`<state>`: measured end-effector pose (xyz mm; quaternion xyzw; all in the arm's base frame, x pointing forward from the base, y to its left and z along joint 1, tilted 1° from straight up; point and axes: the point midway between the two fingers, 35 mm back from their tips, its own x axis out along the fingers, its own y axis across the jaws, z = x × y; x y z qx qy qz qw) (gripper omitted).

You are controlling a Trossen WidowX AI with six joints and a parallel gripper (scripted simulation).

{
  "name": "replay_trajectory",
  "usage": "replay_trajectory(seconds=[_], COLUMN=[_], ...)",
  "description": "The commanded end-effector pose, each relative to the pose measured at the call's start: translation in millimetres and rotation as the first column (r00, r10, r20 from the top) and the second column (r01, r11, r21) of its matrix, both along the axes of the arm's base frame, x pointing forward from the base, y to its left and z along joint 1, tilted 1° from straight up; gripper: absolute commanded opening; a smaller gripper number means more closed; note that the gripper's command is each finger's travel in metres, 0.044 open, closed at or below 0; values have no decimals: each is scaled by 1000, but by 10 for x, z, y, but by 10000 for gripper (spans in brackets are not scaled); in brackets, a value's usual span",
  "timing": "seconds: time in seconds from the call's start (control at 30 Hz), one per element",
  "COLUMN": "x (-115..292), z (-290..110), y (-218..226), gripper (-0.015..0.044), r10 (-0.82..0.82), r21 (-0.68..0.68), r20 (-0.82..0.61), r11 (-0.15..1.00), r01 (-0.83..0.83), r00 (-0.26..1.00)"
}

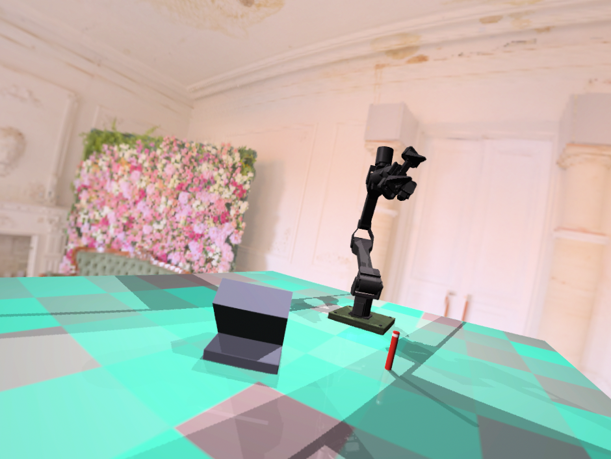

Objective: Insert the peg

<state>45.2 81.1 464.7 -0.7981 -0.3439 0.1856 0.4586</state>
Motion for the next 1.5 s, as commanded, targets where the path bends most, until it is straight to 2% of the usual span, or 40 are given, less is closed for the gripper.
replay_trajectory(seconds=[0.0,0.03,0.63,1.47], x=[4,16,723,1581], z=[-1,-4,-269,-911], y=[1,5,229,488], gripper=[426,440,440,440], r10=[0,-1,-75,-207], r21=[0,-2,-105,-294], r20=[-1,-4,-213,-479], r11=[1000,1000,993,954], r01=[0,1,53,67], r00=[1000,1000,974,853])
